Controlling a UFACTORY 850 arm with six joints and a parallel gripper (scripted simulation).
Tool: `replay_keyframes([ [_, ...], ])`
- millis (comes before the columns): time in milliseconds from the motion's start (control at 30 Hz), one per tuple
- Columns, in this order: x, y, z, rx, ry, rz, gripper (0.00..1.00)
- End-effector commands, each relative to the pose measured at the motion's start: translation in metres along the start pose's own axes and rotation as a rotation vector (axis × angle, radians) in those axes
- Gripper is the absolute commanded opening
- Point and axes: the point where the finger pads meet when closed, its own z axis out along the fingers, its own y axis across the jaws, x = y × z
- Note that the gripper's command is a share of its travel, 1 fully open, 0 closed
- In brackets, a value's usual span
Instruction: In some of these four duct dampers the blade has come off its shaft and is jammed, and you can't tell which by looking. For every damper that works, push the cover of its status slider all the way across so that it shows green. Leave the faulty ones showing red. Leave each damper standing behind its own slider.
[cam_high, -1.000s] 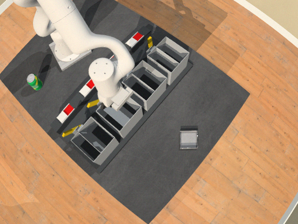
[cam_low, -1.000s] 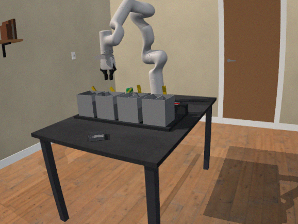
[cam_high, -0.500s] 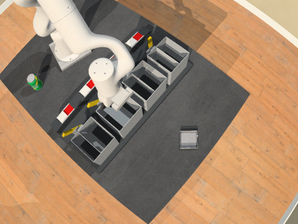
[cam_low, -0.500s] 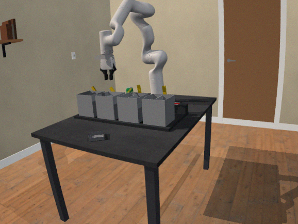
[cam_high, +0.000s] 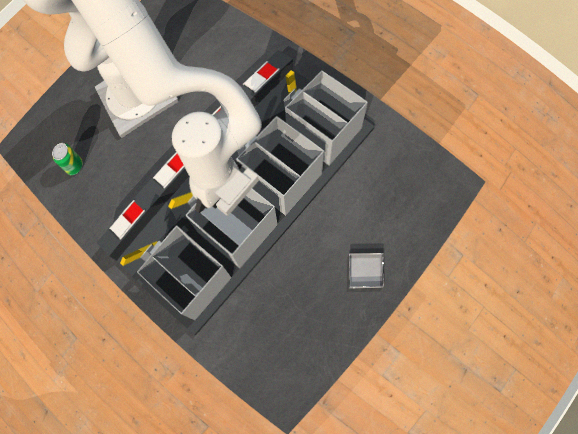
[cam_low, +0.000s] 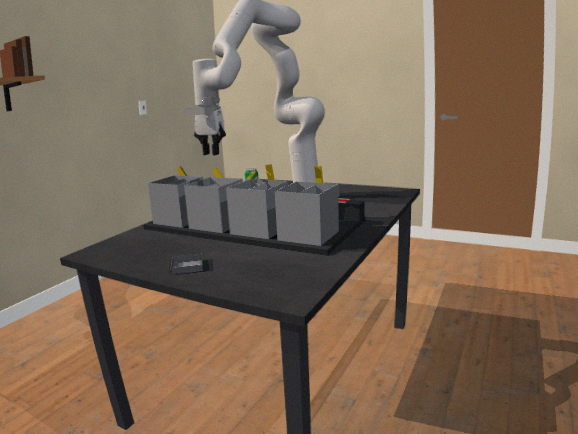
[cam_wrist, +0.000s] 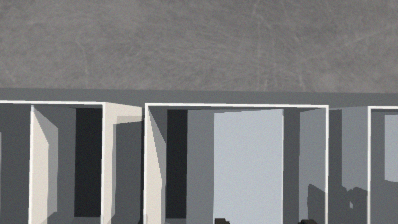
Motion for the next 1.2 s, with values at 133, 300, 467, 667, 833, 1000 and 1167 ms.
replay_keyframes([
  [133, 0.001, 0.0, -0.001, 0.0, 0.002, 0.0, 0.39],
  [300, 0.001, 0.0, -0.001, 0.0, 0.002, 0.0, 0.39],
  [467, 0.001, 0.0, -0.001, 0.0, 0.002, 0.0, 0.39],
  [667, 0.005, -0.03, 0.0, 0.0, 0.001, 0.0, 0.39],
  [833, 0.008, -0.069, 0.0, 0.001, -0.001, 0.0, 0.39],
  [1000, 0.008, -0.116, 0.0, 0.001, -0.001, 0.0, 0.39],
  [1167, 0.004, -0.161, 0.0, 0.001, -0.001, 0.0, 0.39],
])
